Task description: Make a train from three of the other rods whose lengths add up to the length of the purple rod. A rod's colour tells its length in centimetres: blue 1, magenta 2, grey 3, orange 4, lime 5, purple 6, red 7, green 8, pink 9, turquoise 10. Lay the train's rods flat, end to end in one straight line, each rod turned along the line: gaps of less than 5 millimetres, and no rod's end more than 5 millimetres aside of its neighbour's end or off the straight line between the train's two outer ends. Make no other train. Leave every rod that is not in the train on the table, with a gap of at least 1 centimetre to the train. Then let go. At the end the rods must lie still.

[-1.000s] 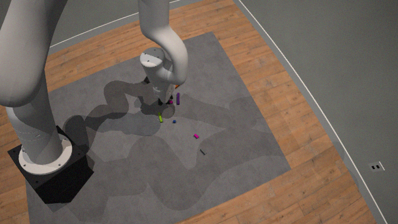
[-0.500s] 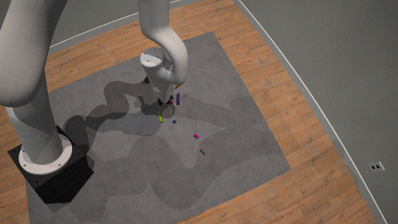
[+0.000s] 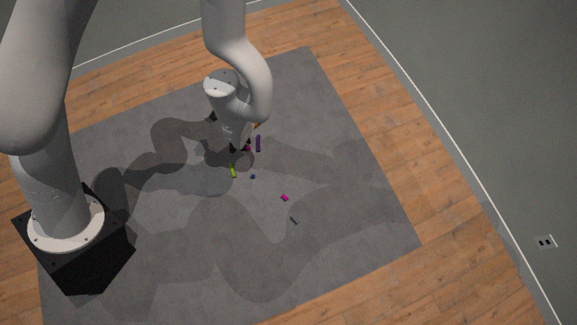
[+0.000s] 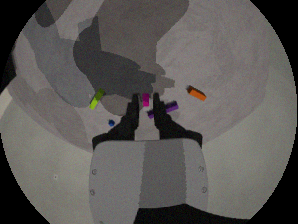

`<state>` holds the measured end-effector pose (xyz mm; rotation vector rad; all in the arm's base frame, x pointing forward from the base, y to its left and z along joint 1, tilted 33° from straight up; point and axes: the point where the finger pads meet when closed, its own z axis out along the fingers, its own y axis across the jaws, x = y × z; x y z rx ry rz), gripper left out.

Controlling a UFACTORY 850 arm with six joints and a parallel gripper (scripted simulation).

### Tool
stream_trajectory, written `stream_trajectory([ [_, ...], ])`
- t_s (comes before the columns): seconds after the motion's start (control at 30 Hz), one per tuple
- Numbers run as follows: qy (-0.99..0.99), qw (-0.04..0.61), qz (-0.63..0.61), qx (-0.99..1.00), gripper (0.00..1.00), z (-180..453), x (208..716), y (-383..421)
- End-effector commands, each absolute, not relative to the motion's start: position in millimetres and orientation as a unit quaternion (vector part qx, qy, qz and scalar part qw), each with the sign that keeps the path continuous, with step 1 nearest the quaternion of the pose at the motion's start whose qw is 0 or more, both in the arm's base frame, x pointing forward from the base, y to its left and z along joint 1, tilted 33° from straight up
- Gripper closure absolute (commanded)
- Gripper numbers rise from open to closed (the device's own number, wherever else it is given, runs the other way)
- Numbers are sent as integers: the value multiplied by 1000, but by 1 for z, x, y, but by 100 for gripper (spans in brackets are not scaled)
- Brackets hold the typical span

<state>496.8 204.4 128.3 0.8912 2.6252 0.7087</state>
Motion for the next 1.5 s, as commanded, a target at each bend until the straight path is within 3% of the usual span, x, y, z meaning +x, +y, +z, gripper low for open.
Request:
stream_trajectory([
  [0.0, 908, 140, 245, 308, 76, 129, 497, 204],
  [1.47, 908, 140, 245, 308, 76, 124, 500, 207],
])
